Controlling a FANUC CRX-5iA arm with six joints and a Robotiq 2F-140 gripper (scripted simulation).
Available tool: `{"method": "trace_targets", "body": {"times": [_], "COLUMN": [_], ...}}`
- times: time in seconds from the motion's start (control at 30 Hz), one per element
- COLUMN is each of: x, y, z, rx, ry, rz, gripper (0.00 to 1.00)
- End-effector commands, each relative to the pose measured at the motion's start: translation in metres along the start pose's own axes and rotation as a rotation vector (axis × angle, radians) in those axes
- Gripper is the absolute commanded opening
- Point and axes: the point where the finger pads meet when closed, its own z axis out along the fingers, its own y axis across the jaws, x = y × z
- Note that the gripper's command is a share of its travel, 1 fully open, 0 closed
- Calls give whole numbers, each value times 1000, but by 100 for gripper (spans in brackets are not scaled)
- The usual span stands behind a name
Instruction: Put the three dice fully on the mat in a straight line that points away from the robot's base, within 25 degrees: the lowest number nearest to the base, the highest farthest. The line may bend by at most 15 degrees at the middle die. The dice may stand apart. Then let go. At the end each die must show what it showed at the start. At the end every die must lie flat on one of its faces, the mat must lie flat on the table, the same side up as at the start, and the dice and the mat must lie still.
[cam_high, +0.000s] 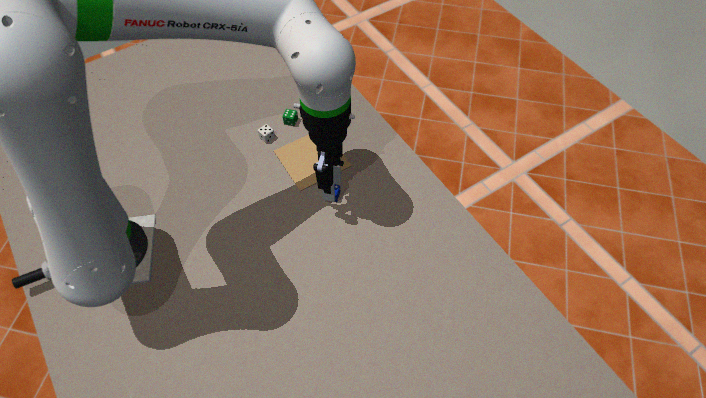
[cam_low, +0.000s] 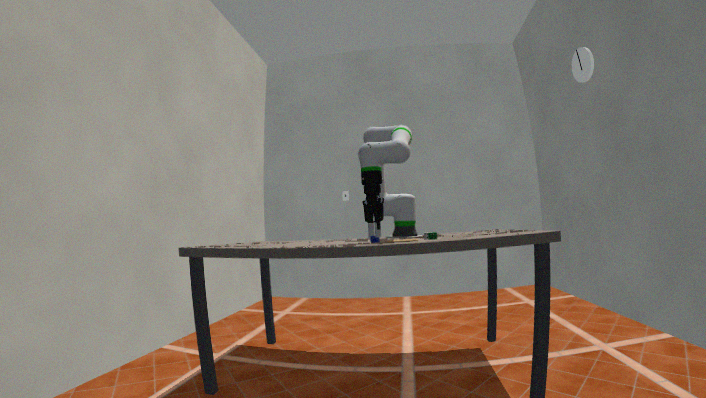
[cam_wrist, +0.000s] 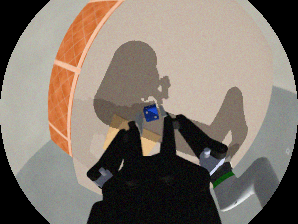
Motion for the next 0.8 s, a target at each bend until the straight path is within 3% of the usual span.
{"method": "trace_targets", "body": {"times": [0.0,0.77], "x": [0,0], "y": [0,0], "z": [9,20], "rx": [0,0], "ry": [1,1], "rz": [0,0], "gripper": [28,28]}}
